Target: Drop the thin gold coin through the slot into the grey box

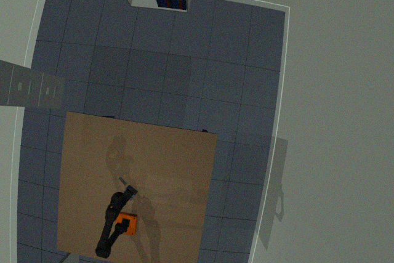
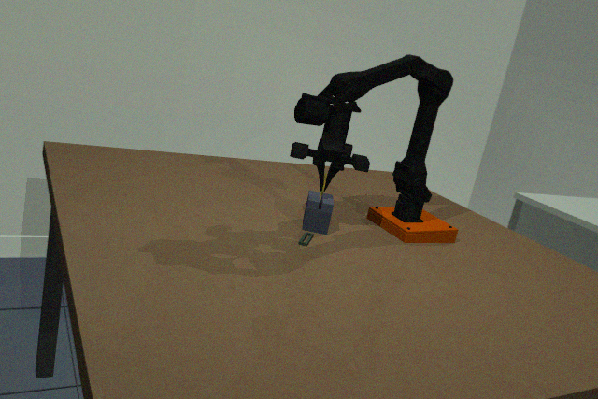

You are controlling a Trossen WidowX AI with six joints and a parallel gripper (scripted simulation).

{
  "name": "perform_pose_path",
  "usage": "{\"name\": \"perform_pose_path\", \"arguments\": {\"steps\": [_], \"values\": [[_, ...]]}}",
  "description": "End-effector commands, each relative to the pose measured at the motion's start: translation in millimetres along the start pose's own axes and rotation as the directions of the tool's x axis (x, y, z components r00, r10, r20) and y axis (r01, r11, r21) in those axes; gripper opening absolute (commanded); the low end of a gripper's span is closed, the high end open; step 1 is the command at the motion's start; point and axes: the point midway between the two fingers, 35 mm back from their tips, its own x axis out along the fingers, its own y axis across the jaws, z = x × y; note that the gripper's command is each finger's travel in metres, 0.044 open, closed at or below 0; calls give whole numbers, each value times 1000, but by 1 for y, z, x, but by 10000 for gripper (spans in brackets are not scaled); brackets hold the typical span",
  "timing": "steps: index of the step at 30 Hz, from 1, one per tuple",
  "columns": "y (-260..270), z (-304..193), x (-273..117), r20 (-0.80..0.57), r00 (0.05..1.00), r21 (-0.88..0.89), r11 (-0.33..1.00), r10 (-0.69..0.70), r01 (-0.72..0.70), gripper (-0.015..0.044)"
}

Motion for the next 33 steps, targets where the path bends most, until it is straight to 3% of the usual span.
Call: {"name": "perform_pose_path", "arguments": {"steps": [1,6,12,21,31,33], "values": [[1,0,3,-2,1000,3,1000,3,-3,0],[1,0,6,-2,1000,5,1000,3,-3,0],[0,0,3,0,1000,1,1000,0,0,157],[0,0,3,0,1000,1,1000,0,0,161],[1,0,-22,-1,1000,6,1000,2,-2,423],[2,-1,-43,-3,1000,9,1000,7,-7,440]]}}
